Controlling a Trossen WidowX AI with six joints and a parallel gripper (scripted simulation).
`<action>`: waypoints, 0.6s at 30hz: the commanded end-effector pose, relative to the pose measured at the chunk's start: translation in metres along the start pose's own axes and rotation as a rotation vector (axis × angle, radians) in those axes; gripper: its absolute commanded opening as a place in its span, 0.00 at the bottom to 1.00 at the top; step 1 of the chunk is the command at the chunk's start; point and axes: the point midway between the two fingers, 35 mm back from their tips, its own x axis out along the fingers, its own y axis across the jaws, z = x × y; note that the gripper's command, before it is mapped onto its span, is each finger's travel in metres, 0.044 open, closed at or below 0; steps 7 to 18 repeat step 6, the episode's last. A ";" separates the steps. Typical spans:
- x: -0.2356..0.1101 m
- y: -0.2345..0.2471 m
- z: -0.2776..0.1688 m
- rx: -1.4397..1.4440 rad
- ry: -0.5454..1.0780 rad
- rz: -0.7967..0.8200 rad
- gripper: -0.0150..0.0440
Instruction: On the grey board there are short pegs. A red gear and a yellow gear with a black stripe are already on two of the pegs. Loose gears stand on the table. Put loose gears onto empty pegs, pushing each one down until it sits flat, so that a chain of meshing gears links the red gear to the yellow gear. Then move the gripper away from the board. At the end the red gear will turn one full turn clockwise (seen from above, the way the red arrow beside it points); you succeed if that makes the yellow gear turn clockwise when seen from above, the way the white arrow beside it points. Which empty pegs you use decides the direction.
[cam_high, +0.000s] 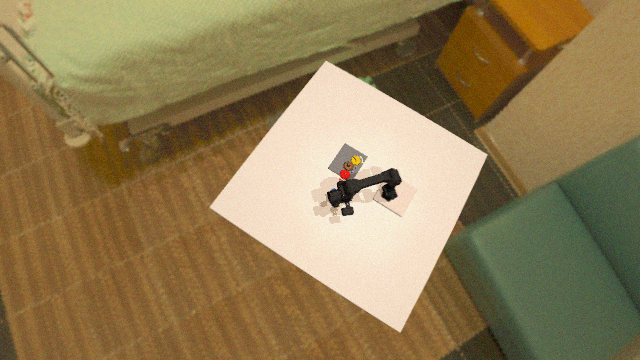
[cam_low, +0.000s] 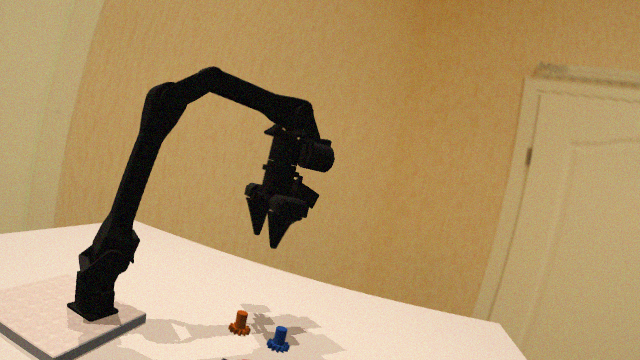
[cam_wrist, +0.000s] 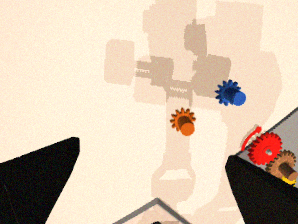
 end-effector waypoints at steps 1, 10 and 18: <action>0.000 0.000 0.000 0.003 0.001 -0.001 1.00; 0.000 0.000 0.000 0.003 0.001 -0.001 1.00; 0.000 0.000 0.000 0.003 0.001 -0.001 1.00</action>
